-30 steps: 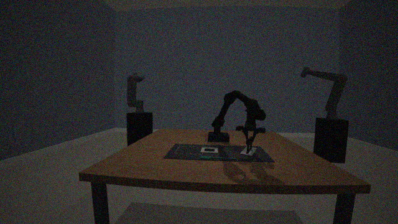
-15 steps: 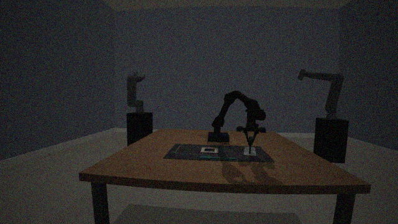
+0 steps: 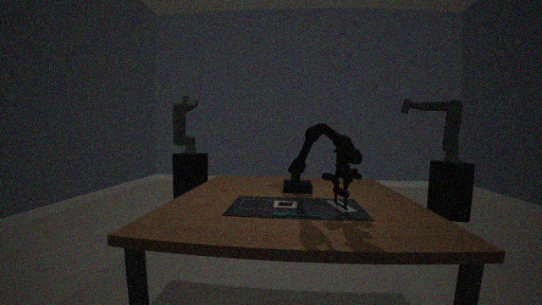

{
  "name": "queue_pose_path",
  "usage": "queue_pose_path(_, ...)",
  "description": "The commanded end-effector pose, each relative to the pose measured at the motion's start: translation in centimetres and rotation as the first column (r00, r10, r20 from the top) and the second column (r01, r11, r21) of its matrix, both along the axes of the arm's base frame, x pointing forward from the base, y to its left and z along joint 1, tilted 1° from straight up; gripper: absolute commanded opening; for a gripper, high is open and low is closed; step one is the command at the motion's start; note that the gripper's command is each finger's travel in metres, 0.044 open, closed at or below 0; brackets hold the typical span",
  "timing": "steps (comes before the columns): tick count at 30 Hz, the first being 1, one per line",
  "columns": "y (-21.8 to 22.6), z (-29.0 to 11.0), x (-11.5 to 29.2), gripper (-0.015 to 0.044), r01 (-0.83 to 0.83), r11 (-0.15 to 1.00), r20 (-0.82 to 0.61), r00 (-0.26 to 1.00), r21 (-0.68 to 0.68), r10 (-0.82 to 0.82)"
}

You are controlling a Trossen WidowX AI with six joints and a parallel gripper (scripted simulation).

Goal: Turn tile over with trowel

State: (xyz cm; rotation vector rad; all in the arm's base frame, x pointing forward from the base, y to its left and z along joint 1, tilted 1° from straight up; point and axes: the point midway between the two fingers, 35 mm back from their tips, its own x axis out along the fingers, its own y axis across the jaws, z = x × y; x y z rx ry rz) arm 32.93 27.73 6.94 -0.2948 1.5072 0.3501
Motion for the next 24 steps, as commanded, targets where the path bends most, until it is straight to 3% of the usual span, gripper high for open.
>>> queue_pose_path(1,-0.07,-0.02,0.0,0.013,-0.103,0.995,0.004,0.995,-0.008,0.103)
queue_pose_path(15,-0.07,-0.02,0.0,0.013,-0.499,0.866,0.015,0.866,-0.025,0.5)
queue_pose_path(20,-0.07,-0.02,0.0,0.013,-0.537,0.843,0.016,0.843,-0.028,0.538)
queue_pose_path(24,-0.07,-0.02,0.0,0.0235,-0.537,0.843,0.016,0.843,-0.028,0.538)
